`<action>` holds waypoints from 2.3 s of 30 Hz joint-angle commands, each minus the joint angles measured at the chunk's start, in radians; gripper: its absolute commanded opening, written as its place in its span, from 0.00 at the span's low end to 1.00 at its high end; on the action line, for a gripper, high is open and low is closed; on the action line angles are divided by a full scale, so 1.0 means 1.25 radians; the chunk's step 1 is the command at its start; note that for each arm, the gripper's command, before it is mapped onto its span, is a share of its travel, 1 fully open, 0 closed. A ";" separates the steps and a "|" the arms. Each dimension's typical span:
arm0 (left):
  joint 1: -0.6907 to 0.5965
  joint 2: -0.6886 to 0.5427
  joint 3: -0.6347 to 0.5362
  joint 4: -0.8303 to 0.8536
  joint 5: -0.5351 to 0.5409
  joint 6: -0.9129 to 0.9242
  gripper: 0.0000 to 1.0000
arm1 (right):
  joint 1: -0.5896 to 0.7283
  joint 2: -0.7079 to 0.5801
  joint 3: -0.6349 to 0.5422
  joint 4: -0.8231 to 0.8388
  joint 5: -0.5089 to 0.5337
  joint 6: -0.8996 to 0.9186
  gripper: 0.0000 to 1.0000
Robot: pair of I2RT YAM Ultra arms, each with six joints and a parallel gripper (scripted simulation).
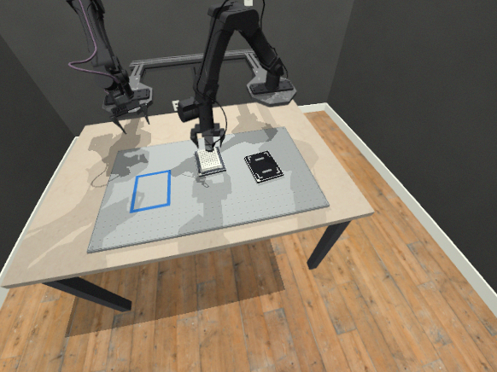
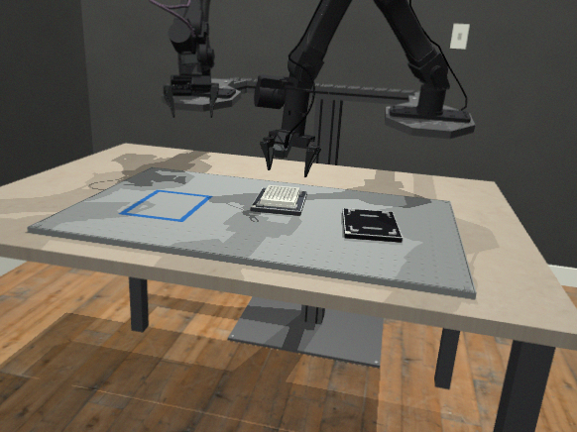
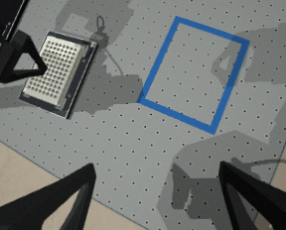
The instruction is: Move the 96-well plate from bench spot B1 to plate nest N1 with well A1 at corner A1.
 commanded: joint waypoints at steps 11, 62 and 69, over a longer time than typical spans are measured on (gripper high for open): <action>0.022 0.058 0.126 -0.136 0.035 -0.119 1.00 | 0.210 -0.146 0.058 -0.380 0.171 0.058 1.00; 0.027 0.080 0.169 -0.163 0.037 -0.144 1.00 | 0.987 -0.478 0.220 -0.781 0.727 0.608 1.00; 0.027 0.082 0.171 -0.162 0.037 -0.144 1.00 | 1.154 -0.477 0.223 -0.788 0.738 0.623 1.00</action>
